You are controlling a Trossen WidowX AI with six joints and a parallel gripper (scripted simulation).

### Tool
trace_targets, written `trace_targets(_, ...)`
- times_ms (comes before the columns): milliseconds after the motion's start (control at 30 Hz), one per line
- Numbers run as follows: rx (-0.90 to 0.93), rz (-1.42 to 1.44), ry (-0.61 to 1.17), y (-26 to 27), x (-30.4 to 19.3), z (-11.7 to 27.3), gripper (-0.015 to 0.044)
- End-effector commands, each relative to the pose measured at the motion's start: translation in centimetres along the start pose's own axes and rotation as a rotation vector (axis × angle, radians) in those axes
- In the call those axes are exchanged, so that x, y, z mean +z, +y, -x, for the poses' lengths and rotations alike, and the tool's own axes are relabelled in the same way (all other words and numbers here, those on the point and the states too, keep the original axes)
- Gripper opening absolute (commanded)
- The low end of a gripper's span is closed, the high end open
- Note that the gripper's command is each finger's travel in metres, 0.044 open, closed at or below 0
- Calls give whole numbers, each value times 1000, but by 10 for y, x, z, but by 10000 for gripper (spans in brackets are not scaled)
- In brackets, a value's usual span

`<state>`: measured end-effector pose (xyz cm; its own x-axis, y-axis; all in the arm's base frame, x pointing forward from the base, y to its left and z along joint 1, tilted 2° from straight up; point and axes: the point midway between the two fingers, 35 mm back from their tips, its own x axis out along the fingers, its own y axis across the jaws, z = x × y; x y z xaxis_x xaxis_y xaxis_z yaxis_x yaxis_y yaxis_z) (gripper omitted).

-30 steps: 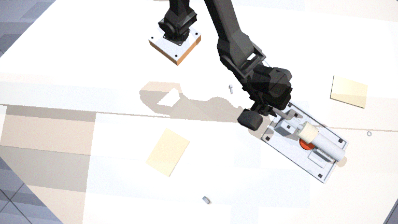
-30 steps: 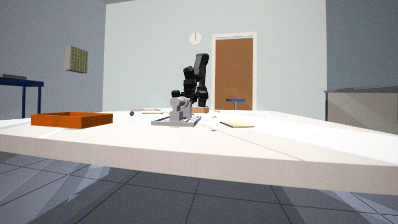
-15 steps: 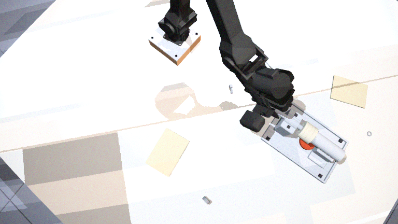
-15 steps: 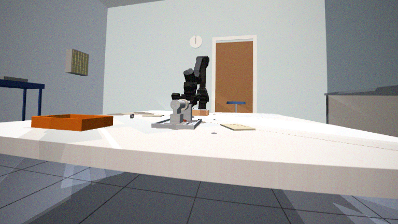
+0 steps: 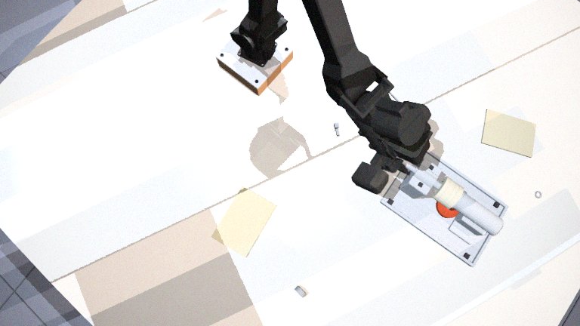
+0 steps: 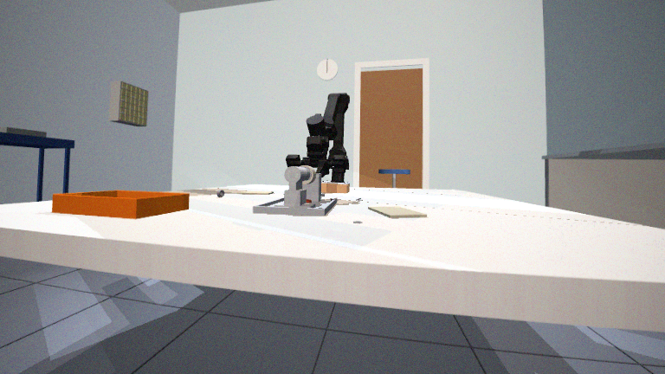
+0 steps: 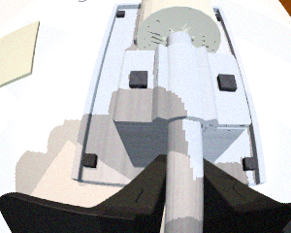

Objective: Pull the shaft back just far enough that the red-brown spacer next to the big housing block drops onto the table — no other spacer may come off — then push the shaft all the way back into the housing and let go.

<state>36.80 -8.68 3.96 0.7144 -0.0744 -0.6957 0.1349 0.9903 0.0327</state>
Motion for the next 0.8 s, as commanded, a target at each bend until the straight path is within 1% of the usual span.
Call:
trace_targets(0,2,-3,-5,0,4,-2,0)
trace_targets(267,2,-3,-5,0,4,-2,0)
trace_targets(667,0,-1,4,0,0,0,315)
trace_targets(767,0,-1,3,0,1,9,394)
